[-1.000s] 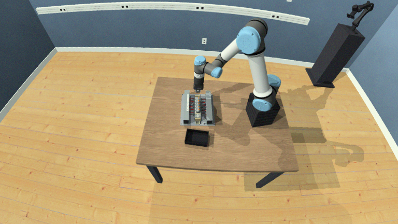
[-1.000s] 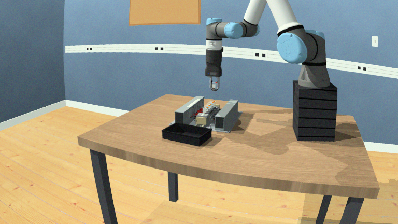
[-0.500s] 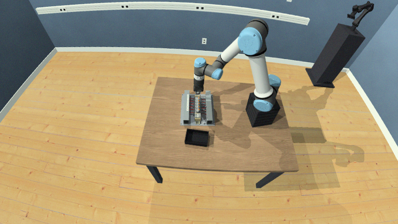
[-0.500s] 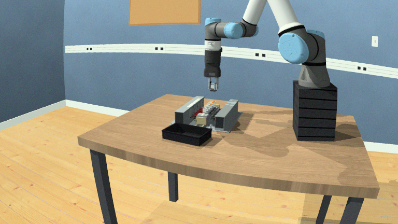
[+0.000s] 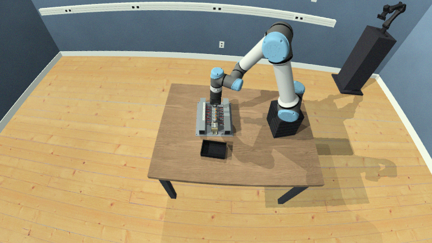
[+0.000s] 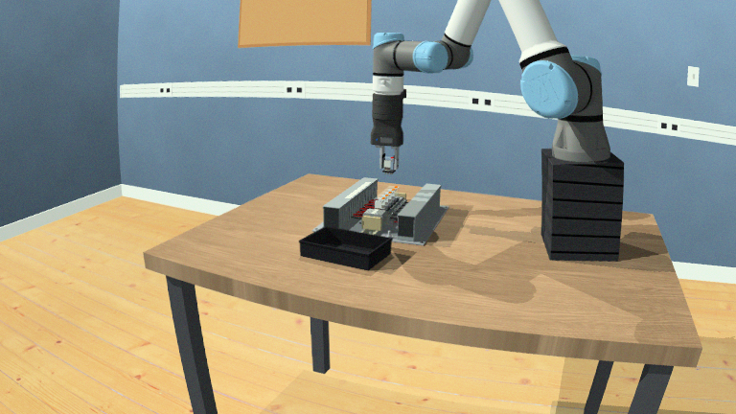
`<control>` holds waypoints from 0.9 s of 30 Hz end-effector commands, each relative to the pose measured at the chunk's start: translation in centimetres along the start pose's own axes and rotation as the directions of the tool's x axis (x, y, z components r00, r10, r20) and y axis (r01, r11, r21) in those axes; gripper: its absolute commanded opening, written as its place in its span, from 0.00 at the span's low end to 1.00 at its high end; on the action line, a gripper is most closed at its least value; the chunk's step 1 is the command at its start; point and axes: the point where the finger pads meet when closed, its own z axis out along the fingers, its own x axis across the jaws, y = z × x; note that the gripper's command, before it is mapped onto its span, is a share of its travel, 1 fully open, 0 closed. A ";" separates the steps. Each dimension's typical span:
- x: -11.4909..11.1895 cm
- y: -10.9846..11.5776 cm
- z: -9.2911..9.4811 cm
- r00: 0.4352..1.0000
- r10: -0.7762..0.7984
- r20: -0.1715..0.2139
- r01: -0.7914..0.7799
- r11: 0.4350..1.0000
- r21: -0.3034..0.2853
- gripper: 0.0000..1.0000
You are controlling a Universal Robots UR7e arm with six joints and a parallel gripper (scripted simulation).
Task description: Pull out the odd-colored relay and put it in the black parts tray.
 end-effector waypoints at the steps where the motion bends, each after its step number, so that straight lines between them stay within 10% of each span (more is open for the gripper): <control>1: -0.1 2.1 -0.1 1.000 0.000 0.001 0.000 1.000 0.001 0.00; 27: -0.4 14.7 0.0 1.000 0.000 0.001 0.000 1.000 0.001 0.00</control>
